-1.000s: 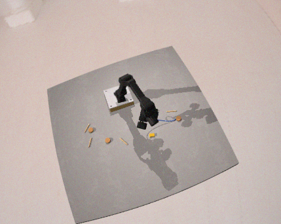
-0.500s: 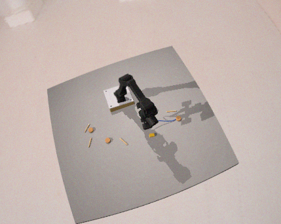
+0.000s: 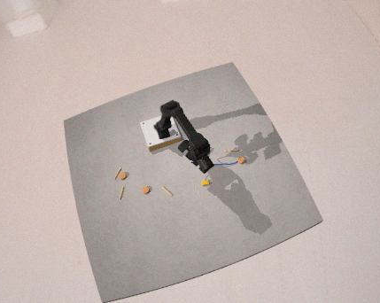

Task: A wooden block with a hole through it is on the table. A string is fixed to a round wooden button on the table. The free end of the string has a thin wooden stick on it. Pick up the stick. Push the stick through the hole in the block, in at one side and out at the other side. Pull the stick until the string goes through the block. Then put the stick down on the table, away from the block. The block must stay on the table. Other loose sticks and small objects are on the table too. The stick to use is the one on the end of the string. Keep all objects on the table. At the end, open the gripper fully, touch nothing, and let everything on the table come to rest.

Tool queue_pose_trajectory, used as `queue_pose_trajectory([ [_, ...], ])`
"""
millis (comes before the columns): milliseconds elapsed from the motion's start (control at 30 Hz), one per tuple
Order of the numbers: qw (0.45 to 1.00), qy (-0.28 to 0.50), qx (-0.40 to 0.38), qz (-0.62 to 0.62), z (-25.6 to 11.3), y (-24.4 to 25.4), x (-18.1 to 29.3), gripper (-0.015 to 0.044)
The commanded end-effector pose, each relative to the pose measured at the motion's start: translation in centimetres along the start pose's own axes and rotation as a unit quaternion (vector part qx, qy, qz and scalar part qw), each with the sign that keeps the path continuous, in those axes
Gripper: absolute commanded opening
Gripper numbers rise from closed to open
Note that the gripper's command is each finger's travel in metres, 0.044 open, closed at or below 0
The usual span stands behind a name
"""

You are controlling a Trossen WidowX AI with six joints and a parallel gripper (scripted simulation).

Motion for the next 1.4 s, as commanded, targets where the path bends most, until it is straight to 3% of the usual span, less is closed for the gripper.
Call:
queue_pose_trajectory([
  [0,0.998,-0.003,0.000,-0.063,0.00,-0.01,0.01,0.0000],
  [533,0.943,-0.008,0.004,-0.331,-0.05,-0.09,0.13,0.0000],
  [1067,0.820,-0.010,0.010,-0.573,-0.09,-0.16,0.24,0.0000],
  [1267,0.815,-0.011,0.011,-0.579,-0.10,-0.18,0.27,0.0000],
  [1367,0.841,-0.020,0.022,-0.540,-0.18,-0.45,0.51,0.0000],
])
Point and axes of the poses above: the point midway between the two fingers, 35 mm back from their tips, its own z axis out along the fingers, its own y axis across the jaws, x = y × z, the point moved 3 cm from there along -z, back along the fingers, and after that the axes turned 5 degrees about z, right-handed, at the moved point
